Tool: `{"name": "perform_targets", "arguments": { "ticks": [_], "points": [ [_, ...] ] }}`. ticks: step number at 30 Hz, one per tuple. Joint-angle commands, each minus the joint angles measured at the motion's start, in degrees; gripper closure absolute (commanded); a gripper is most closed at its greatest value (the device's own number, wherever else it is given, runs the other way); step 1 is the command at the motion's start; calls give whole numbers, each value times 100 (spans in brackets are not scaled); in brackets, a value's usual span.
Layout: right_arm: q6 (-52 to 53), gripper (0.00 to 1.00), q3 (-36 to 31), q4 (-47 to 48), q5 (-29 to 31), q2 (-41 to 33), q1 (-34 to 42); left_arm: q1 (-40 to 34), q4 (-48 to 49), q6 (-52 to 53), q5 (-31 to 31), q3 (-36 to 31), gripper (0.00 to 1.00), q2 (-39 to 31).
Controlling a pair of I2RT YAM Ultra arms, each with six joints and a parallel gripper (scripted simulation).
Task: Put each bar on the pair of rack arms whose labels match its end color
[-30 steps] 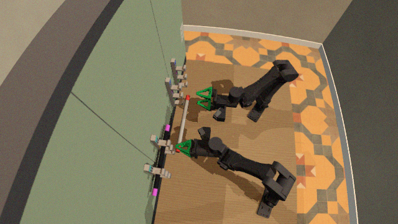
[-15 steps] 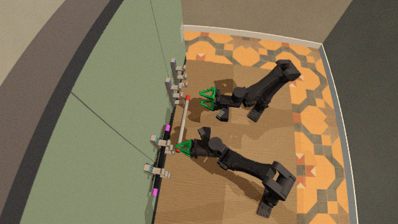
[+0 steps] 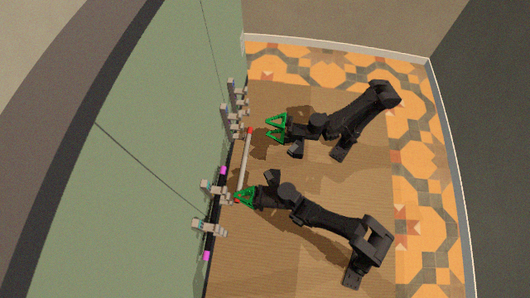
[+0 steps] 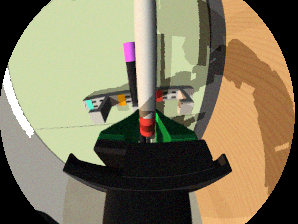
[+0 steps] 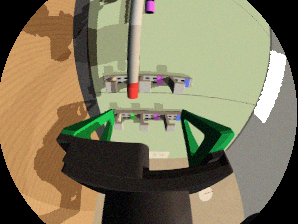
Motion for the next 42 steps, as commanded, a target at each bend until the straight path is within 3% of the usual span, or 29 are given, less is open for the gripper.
{"name": "perform_targets", "arguments": {
  "ticks": [1, 42],
  "points": [
    [58, 0, -38, -33, -157, -188, -127, -63, 131, -78, -46, 262, 100, -250],
    [59, 0, -112, -113, -1133, -340, -1104, -63, 147, -80, -46, 269, 100, -221]
  ]
}}
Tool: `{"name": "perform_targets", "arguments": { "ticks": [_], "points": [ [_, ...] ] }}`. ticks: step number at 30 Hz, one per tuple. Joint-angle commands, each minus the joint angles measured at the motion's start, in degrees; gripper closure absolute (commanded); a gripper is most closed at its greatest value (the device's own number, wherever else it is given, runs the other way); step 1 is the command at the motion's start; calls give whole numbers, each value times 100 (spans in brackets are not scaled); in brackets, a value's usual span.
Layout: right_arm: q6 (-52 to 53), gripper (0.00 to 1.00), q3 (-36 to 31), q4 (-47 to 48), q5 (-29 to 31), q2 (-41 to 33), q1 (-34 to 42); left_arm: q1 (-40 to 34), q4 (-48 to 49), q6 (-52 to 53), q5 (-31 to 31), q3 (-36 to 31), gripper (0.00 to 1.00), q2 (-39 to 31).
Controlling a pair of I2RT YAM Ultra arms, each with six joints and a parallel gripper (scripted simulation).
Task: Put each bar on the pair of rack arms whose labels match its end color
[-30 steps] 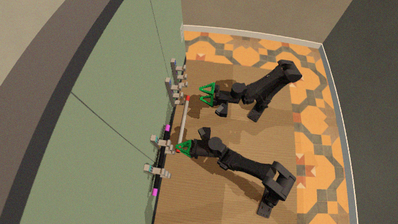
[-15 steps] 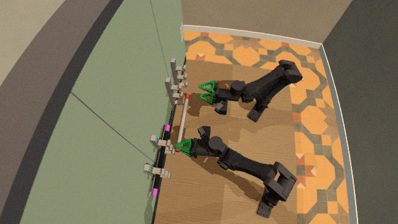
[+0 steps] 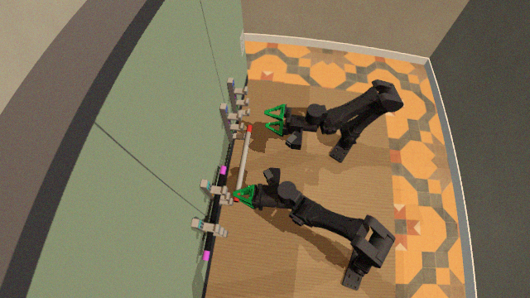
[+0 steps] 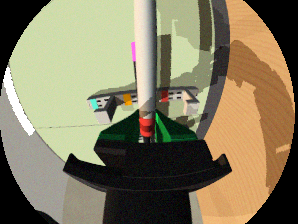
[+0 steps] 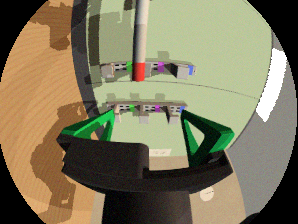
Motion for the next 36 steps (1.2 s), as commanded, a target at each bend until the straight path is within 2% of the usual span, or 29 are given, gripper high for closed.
{"name": "perform_targets", "arguments": {
  "ticks": [1, 19, 36],
  "points": [
    [59, 0, -32, -28, -181, -174, -128, -63, 289, -82, -44, 136, 100, -143],
    [59, 0, -32, -34, -612, -179, -559, -64, 482, -83, -46, 41, 100, -41],
    [60, 0, -31, -35, -623, -178, -565, -103, 713, -83, -85, -105, 100, 45]
  ]
}}
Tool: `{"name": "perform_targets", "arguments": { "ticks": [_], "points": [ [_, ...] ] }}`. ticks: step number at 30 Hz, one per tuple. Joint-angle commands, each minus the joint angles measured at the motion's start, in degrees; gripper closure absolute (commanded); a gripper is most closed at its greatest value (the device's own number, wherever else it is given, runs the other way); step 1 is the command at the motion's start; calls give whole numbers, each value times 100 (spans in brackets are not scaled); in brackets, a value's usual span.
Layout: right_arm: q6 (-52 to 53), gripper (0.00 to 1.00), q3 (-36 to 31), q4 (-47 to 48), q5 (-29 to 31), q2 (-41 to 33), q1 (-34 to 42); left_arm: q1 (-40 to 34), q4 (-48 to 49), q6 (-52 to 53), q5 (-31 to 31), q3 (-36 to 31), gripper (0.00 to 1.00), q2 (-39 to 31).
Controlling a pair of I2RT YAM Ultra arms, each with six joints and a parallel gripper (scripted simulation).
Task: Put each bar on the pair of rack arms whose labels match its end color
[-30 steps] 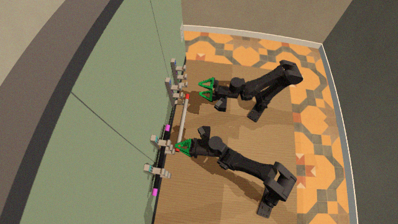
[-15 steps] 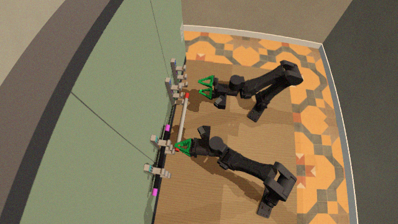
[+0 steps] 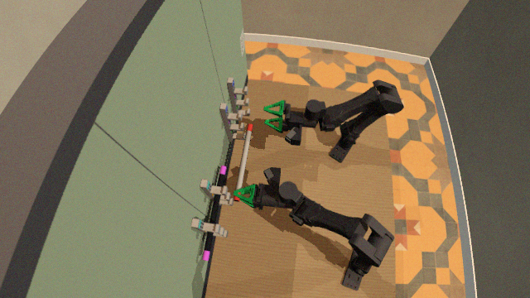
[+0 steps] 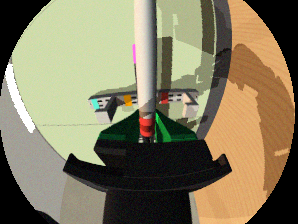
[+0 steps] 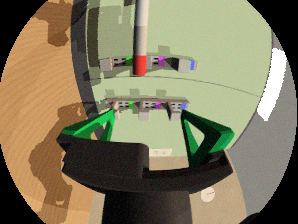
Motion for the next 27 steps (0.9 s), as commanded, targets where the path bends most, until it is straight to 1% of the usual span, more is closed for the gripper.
{"name": "perform_targets", "arguments": {
  "ticks": [1, 27],
  "points": [
    [60, 0, -26, -26, -48, -165, -55, -57, 339, -83, -57, -4, 100, -49],
    [60, 0, -26, -26, -48, -164, -55, -33, 491, -80, -33, -106, 100, -2]
  ]
}}
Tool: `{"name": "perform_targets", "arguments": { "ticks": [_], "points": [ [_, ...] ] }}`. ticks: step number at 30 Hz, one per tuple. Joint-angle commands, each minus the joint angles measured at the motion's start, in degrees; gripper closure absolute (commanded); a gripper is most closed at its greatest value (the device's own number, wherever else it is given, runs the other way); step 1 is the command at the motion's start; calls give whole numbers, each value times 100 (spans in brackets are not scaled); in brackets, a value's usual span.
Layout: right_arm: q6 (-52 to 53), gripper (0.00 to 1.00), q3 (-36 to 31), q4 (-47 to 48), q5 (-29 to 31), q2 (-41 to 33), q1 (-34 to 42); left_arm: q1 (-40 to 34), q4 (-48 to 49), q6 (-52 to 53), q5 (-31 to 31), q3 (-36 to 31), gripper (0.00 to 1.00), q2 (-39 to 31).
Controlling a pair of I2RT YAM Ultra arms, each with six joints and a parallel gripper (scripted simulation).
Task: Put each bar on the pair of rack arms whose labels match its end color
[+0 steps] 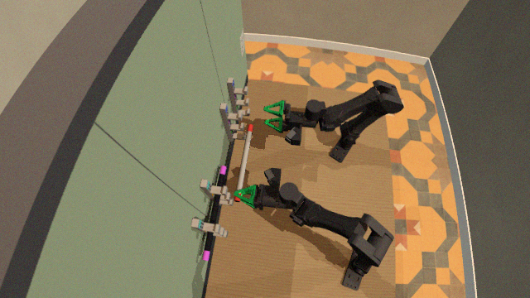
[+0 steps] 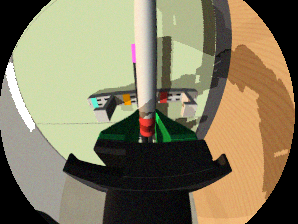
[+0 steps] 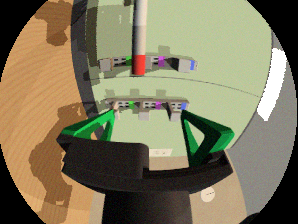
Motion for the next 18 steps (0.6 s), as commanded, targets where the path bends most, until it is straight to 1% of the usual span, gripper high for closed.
{"name": "perform_targets", "arguments": {
  "ticks": [1, 9, 18],
  "points": [
    [60, 0, -26, -26, -43, -164, -55, -29, 304, -80, -25, 3, 100, -21],
    [60, 0, -26, -26, -43, -164, -55, -23, 334, -79, -20, -9, 100, -4],
    [60, 0, -26, -26, -43, -164, -55, 253, 501, -69, 249, -301, 100, -130]
  ]
}}
